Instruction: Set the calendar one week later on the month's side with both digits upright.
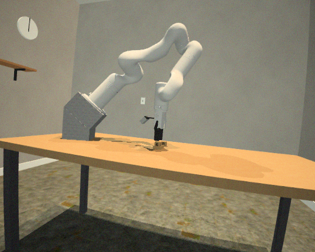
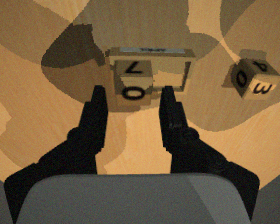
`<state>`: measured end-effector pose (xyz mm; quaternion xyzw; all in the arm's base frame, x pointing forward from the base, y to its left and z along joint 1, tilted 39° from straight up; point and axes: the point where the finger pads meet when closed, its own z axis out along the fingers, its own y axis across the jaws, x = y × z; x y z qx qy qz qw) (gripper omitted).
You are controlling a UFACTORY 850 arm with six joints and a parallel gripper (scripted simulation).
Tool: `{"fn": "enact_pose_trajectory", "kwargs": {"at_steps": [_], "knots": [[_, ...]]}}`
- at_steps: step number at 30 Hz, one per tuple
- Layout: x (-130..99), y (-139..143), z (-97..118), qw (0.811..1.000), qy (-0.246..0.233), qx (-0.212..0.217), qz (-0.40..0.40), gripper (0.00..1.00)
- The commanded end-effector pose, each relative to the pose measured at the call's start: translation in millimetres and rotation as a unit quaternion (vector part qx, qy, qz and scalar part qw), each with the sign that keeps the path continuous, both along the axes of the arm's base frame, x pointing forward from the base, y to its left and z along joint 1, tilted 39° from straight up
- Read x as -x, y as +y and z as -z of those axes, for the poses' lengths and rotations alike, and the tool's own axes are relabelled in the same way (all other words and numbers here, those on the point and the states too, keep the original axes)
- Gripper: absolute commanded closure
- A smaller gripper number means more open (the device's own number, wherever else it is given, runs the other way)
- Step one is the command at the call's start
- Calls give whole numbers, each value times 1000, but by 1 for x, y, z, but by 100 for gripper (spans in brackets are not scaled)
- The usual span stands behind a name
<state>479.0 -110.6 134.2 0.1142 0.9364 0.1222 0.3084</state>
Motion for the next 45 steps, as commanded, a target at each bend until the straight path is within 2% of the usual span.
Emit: {"fn": "enact_pose_trajectory", "kwargs": {"at_steps": [1, 19, 45], "knots": [[0, 0, 0, 1000, 0, 0, 0, 51], [-1, 0, 1, 1000, 0, 0, 0, 51], [-17, 4, 22, 1000, 0, 0, 0, 51]]}}
